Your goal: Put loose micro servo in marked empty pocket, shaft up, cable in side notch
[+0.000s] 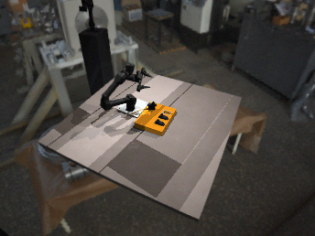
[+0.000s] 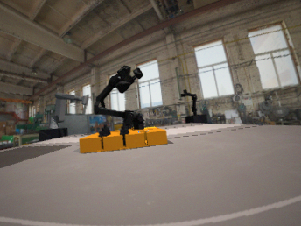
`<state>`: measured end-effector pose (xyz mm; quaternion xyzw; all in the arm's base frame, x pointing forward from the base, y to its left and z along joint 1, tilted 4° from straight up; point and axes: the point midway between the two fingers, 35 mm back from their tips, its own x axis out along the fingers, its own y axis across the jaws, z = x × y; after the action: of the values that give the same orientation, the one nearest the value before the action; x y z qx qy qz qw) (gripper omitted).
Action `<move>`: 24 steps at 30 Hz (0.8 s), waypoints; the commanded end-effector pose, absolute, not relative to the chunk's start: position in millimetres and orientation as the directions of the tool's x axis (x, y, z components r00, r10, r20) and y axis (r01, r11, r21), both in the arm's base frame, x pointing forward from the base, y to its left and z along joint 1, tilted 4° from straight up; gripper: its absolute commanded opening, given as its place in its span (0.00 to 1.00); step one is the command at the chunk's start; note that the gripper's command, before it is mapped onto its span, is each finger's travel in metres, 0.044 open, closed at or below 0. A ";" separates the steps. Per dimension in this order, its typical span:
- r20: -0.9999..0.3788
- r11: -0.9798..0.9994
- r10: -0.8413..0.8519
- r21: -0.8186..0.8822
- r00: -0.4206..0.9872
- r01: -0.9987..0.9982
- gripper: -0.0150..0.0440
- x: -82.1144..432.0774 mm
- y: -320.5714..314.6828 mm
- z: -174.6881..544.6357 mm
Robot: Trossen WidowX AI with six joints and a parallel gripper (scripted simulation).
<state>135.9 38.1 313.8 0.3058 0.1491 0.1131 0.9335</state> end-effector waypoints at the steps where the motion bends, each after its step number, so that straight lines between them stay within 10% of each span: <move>1: -0.211 0.786 0.302 0.606 0.930 -0.118 0.98 136.0 38.3 313.6; 24: -0.441 0.601 0.193 0.759 0.876 0.250 1.00 152.1 53.7 282.9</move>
<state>150.7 52.3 285.5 0.4279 0.2382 -0.0015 0.8719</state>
